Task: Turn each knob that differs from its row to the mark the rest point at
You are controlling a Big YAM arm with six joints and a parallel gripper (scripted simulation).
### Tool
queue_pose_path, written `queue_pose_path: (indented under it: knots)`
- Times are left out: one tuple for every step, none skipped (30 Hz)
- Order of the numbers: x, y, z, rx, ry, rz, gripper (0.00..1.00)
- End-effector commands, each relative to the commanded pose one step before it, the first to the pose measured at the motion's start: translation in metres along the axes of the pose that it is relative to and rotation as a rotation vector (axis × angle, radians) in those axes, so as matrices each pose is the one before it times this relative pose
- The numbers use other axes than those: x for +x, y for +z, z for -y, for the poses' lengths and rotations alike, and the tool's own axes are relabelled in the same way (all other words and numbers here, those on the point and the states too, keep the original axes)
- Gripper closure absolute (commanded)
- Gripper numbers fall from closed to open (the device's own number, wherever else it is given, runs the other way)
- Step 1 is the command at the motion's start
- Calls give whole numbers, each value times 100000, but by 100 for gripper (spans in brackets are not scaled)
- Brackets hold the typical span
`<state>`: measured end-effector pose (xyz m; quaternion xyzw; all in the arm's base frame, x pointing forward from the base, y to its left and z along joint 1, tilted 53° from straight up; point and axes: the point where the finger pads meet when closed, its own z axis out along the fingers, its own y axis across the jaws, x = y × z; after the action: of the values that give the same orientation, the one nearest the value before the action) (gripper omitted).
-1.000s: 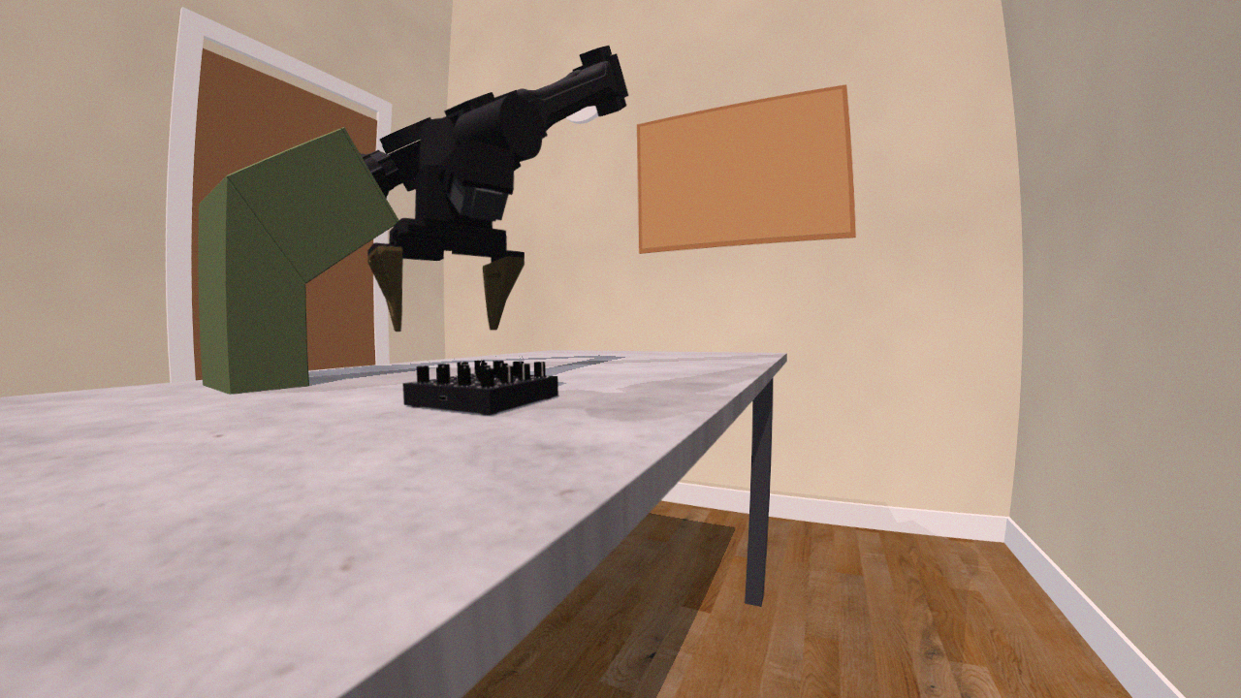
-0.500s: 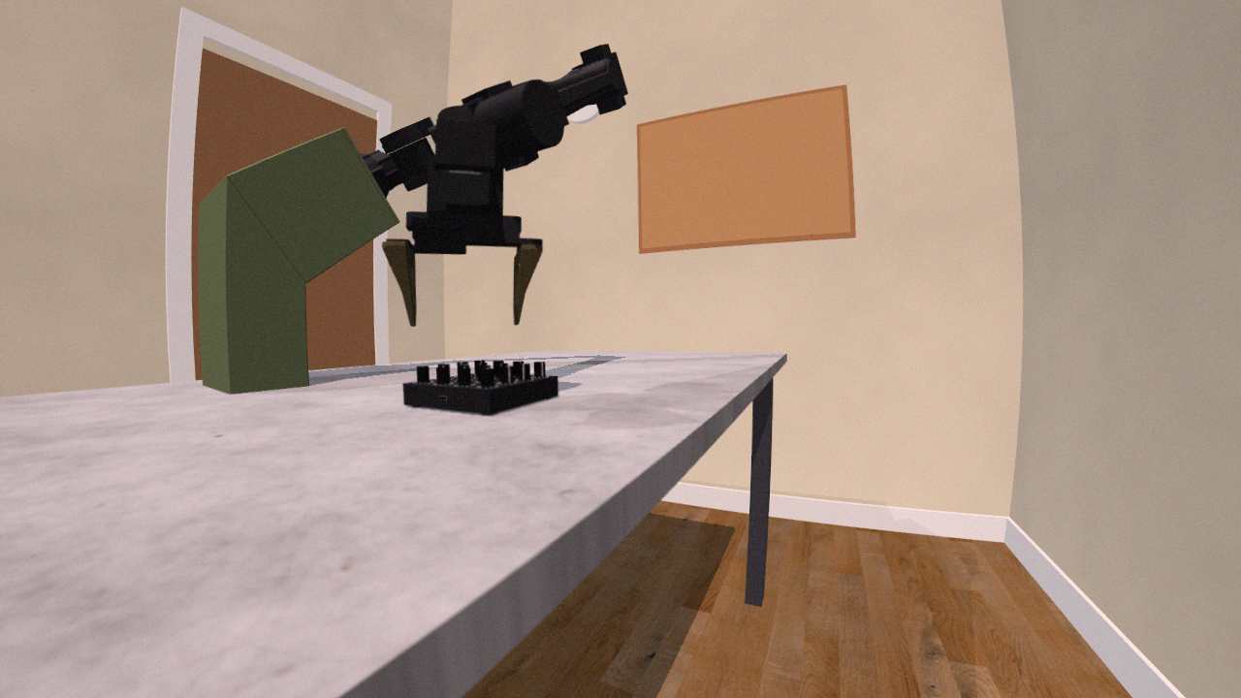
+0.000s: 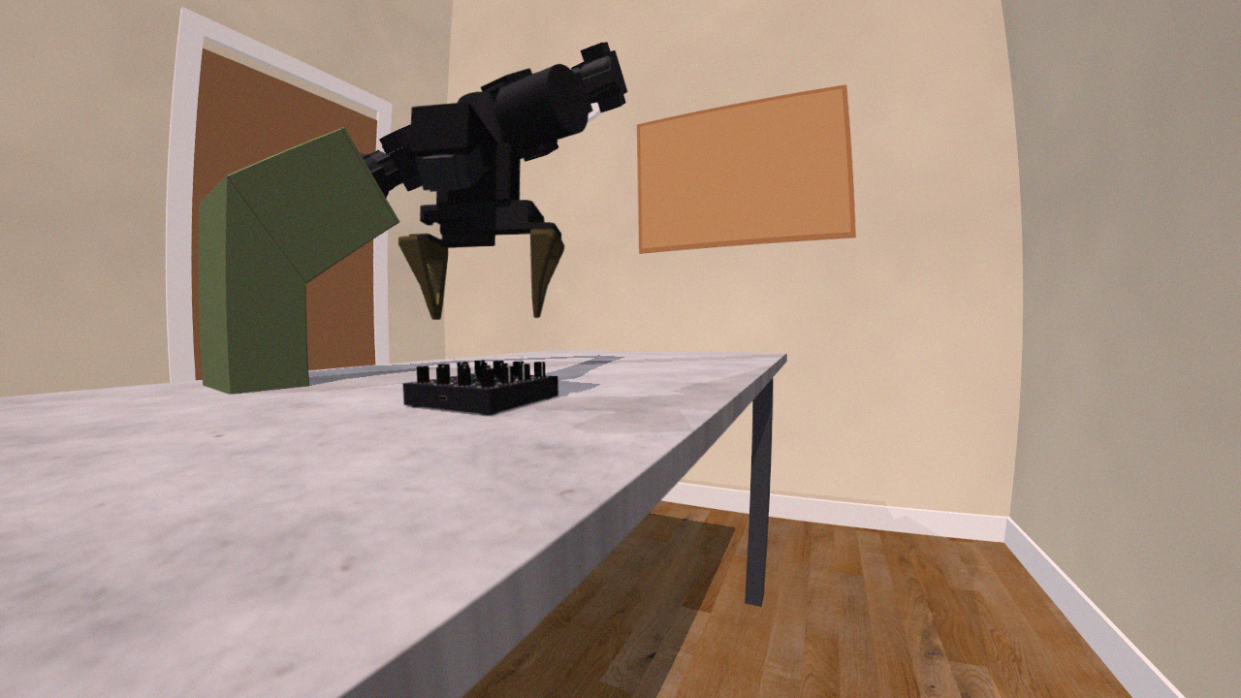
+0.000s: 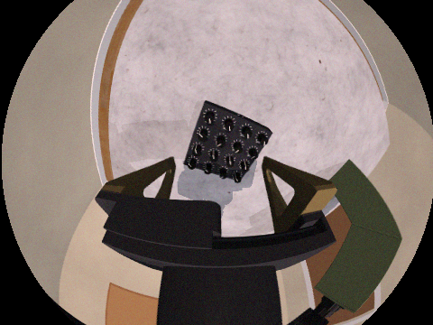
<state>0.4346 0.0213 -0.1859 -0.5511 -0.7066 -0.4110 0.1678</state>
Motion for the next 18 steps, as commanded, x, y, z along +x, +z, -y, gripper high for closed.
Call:
queue_pose_path:
  knots:
    - [-856, -1573, -1963, -3251, 15485, 2101, 0]
    - [-79, -36, -109, 21, 2318, -5, 0]
    - [-169, -180, -179, -282, 2783, 107, 0]
    - [-131, -162, -162, -267, 2200, 94, 0]
    - [-28, -91, -202, -103, 2240, 32, 0]
    - [6, -64, -210, -34, 2338, 7, 0]
    - [0, 0, 0, 0, 0, 0, 0]
    - [0, 0, 0, 0, 0, 0, 0]
    - [633, 786, 249, 2211, 3286, -565, 0]
    - [-131, -149, -496, -417, 3045, 82, 0]
    - [-142, -180, -185, -282, 2680, 55, 0]
    - [-63, -156, -171, -272, 1722, 45, 0]
    - [-35, -92, -113, -199, 956, 29, 0]
    - [-27, -21, -223, -737, -493, 89, 0]
    - [-30, 51, 494, 400, 682, -46, 0]
    - [-16, 42, 359, 399, 543, -46, 0]
    - [-99, 93, 181, 276, 358, -32, 80]
    - [-70, 60, 84, 146, 192, -17, 80]
